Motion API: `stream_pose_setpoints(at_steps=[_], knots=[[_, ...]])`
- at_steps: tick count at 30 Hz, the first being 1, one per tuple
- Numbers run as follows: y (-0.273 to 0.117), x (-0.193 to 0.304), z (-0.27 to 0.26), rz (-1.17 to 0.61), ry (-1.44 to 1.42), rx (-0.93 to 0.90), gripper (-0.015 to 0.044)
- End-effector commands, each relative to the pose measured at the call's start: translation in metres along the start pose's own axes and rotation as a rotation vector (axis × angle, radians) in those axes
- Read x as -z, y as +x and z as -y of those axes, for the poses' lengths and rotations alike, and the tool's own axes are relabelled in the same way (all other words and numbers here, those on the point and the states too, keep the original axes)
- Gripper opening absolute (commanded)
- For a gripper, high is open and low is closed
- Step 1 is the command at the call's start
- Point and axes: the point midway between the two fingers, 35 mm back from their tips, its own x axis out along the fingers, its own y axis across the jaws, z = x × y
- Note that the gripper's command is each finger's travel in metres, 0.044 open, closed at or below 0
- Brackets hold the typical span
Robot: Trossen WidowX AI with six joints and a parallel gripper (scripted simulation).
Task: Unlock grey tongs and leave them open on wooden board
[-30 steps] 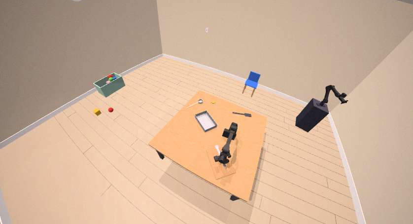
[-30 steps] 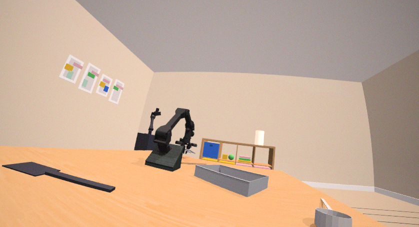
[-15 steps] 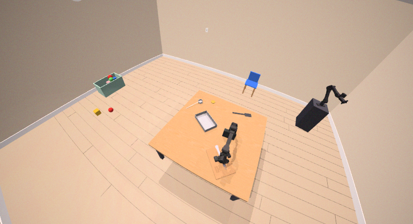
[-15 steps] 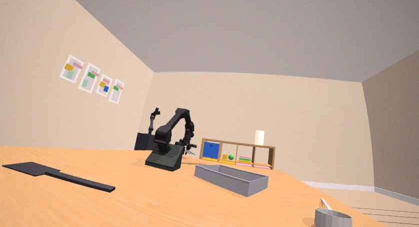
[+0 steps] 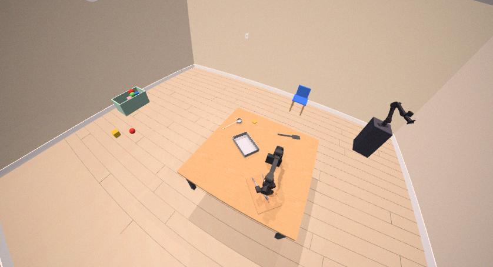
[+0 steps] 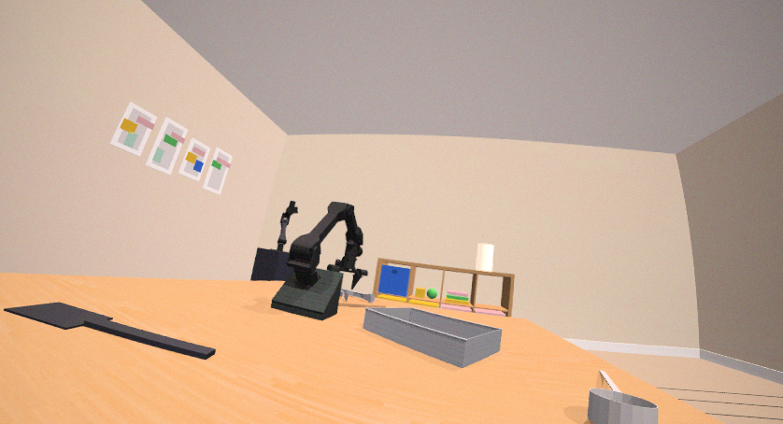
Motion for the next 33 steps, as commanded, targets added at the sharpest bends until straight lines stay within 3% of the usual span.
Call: stream_pose_setpoints(at_steps=[1, 7, 17, 25, 33], knots=[[0.0, 0.0, 0.0, 0.0, 0.0, 0.0, 0.044], [-0.021, -0.004, -0.02, 0.003, 0.001, 0.0, 0.044], [-0.109, -0.002, -0.149, -0.006, -0.006, -0.009, 0.044], [-0.113, -0.002, -0.151, -0.005, -0.007, -0.009, 0.044], [-0.16, -0.002, -0.15, 0.0, -0.022, 0.006, 0.044]])
